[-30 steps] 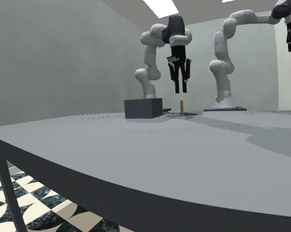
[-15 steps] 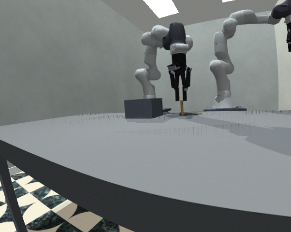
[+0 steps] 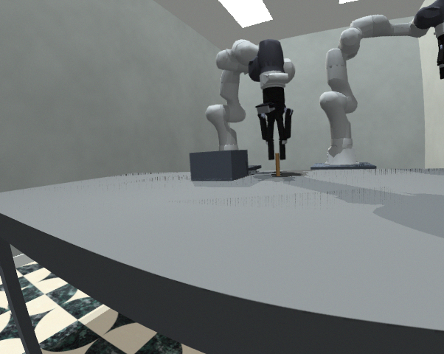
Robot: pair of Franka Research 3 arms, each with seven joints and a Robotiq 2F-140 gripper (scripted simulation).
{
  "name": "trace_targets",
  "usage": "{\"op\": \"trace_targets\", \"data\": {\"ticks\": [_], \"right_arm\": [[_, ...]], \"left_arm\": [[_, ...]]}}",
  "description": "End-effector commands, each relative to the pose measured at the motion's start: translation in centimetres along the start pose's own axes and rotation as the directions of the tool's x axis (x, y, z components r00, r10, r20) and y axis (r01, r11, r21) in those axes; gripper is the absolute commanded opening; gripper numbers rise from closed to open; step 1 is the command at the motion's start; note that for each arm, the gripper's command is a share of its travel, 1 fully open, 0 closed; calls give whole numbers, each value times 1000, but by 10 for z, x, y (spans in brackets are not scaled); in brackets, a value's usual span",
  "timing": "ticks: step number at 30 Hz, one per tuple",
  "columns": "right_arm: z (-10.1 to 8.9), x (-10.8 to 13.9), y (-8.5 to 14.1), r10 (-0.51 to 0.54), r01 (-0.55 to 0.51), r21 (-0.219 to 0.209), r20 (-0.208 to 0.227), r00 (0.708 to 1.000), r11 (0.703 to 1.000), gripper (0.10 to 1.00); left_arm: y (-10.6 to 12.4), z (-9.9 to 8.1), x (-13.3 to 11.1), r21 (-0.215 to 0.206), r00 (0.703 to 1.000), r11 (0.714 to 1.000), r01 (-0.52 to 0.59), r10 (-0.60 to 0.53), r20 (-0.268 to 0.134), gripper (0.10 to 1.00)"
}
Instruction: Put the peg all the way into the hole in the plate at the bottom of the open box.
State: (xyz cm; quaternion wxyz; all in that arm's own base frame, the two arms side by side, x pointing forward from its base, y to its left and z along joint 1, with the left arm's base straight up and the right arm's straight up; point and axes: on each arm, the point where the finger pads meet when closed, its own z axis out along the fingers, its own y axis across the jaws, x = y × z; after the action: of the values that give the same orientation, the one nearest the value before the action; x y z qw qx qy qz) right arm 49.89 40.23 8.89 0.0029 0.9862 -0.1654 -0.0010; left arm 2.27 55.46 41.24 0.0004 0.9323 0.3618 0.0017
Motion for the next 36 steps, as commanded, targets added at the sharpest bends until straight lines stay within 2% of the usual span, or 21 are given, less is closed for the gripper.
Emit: {"op": "trace_targets", "data": {"ticks": [1,8,9,36], "right_arm": [[0,1,-1,-4,4,6,-1,1000,1000,327],[0,1,-1,-4,4,6,-1,1000,1000,327],[0,1,-1,-4,4,6,-1,1000,1000,99],[0,1,-1,-4,4,6,-1,1000,1000,99]], "left_arm": [[0,-1,-1,2,1000,1000,6,-6,3,1000],[0,-1,-1,2,1000,1000,6,-6,3,1000],[0,-1,-1,2,1000,1000,6,-6,3,1000],[0,-1,-1,2,1000,1000,6,-6,3,1000]]}}
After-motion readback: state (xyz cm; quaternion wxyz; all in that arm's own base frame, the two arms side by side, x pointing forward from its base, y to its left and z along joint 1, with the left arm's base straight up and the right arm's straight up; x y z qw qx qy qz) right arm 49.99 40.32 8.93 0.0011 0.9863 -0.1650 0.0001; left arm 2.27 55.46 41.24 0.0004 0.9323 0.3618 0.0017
